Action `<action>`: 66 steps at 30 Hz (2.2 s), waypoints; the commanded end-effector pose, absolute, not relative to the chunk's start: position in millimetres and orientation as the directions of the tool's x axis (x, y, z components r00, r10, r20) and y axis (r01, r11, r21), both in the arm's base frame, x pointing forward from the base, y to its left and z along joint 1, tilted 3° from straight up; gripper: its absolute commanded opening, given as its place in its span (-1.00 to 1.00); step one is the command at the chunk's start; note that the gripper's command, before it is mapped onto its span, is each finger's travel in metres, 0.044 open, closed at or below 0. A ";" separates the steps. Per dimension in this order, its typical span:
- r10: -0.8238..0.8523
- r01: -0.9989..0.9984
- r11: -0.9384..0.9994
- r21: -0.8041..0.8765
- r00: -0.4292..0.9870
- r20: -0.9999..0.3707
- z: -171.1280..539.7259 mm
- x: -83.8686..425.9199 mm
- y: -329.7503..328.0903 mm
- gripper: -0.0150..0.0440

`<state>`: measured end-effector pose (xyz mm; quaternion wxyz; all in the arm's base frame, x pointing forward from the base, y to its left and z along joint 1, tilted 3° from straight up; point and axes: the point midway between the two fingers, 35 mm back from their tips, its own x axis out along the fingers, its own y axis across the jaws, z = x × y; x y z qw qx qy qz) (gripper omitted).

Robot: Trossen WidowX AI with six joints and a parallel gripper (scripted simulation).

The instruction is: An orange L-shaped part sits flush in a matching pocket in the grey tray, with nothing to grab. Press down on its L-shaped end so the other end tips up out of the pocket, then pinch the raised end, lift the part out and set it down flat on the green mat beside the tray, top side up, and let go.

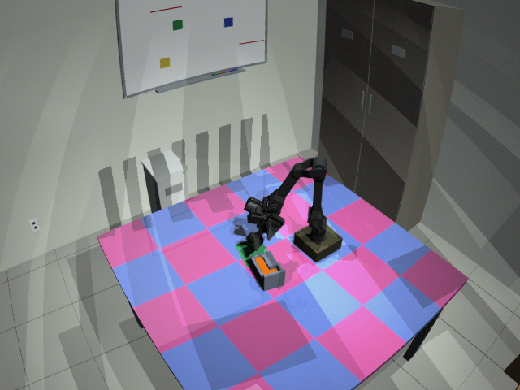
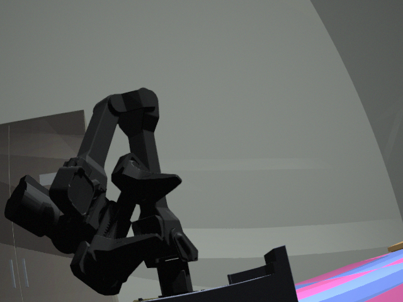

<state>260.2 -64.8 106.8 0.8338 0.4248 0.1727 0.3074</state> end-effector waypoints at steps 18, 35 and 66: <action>0.362 0.310 0.867 0.391 0.150 -0.920 98.8 316.5 30.1 0.12; 0.046 0.295 0.954 0.056 0.042 -0.998 117.6 305.4 49.6 0.12; 0.046 0.295 0.954 0.056 0.041 -0.998 27.4 307.5 53.6 0.12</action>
